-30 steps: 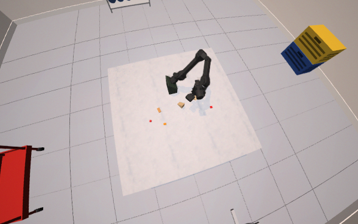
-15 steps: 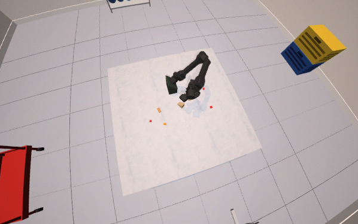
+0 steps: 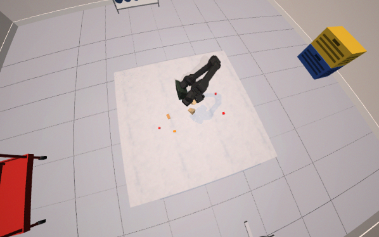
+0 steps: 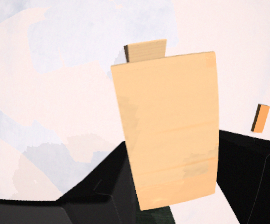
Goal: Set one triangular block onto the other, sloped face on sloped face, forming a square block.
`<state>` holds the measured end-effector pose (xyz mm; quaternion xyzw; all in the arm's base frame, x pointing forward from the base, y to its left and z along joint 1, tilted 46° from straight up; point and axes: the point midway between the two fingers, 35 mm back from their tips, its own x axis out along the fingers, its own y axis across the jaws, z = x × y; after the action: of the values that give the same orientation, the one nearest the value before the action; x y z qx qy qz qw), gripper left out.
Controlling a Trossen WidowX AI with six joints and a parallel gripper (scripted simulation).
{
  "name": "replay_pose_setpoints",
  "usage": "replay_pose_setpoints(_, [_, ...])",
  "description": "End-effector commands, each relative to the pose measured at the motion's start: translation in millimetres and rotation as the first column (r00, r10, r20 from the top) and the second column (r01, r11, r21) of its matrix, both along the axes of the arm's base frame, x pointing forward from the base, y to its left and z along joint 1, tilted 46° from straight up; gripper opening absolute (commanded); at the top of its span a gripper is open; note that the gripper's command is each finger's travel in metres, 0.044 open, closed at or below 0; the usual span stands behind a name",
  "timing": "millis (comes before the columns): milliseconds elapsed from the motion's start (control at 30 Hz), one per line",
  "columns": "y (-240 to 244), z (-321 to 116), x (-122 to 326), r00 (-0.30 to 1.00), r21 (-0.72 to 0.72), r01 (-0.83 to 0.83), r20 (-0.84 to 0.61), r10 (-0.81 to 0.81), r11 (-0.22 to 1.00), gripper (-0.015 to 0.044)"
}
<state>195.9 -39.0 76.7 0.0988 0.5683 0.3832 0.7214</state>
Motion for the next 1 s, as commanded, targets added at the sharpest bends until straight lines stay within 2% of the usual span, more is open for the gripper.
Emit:
replay_pose_setpoints(0, [-8.4,-4.9,-8.7,1.000,0.006,-0.006,-0.006,0.007,1.000,0.0000])
replay_pose_setpoints(433, [-32.1,-17.1,-36.0,1.000,0.046,-0.017,0.003,0.017,0.999,0.0000])
replay_pose_setpoints(967, [20.6,-52.6,-9.5,1.000,0.044,-0.015,0.005,0.015,0.999,0.0000])
